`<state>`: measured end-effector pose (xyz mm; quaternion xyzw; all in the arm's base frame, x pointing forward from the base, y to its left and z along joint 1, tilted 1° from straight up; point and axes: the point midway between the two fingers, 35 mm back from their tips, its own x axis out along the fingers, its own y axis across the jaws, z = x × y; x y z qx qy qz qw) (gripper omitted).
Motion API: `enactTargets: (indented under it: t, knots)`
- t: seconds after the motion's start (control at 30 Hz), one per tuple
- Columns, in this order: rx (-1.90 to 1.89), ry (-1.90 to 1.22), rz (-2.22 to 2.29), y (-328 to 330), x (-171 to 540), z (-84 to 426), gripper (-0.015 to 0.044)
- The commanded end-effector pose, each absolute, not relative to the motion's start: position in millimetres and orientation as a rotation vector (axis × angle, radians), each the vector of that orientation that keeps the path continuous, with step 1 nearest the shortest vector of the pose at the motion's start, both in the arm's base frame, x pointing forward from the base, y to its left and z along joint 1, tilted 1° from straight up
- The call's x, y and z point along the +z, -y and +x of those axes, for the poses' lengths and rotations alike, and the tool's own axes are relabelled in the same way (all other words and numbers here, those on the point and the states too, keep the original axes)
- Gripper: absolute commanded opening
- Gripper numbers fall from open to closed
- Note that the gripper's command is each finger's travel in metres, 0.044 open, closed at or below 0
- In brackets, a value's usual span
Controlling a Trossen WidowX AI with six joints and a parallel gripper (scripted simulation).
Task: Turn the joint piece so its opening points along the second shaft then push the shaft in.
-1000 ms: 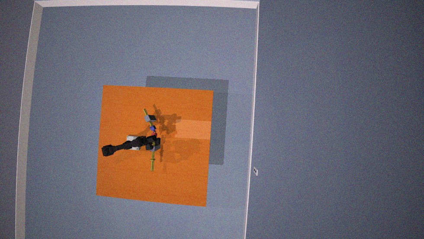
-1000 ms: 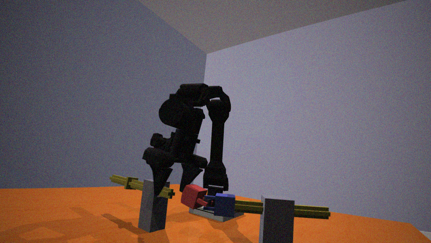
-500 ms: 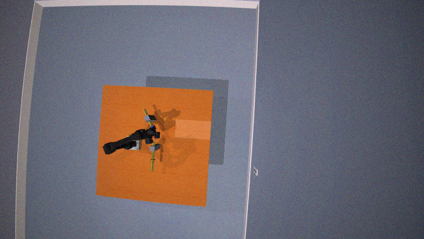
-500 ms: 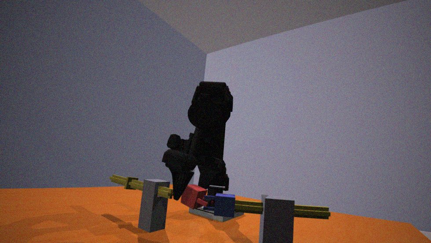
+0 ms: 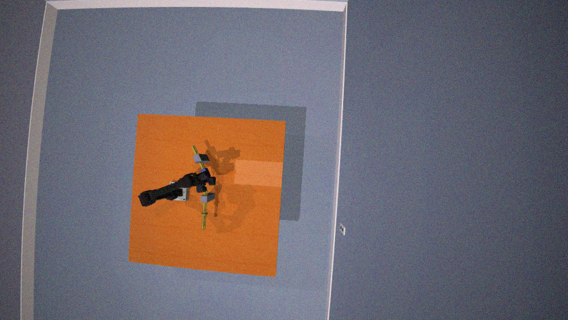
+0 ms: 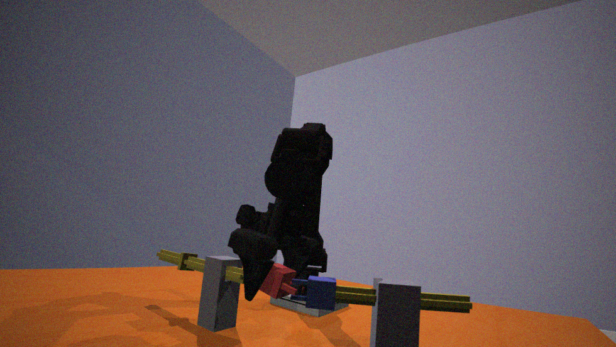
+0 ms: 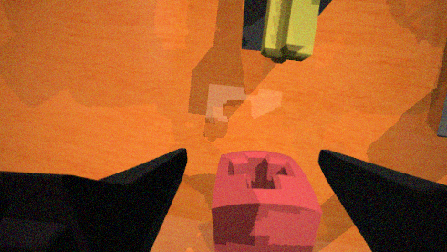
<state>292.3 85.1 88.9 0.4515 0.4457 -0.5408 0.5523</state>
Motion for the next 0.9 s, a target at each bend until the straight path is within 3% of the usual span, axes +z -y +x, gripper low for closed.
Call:
enactTargets:
  t: [0.0, 0.07, 0.4, 0.87]
  knots:
    - [-1.285, -1.061, 1.06, -83.5, 80.5, 291.9, 0.044]
    - [-1.285, -1.061, 1.06, -83.2, 79.5, 291.9, 0.044]
    - [-1.285, -1.061, 1.06, -83.2, 79.5, 291.9, 0.0182]
    - [-1.285, -1.061, 1.06, -83.2, 79.5, 291.9, 0.0182]
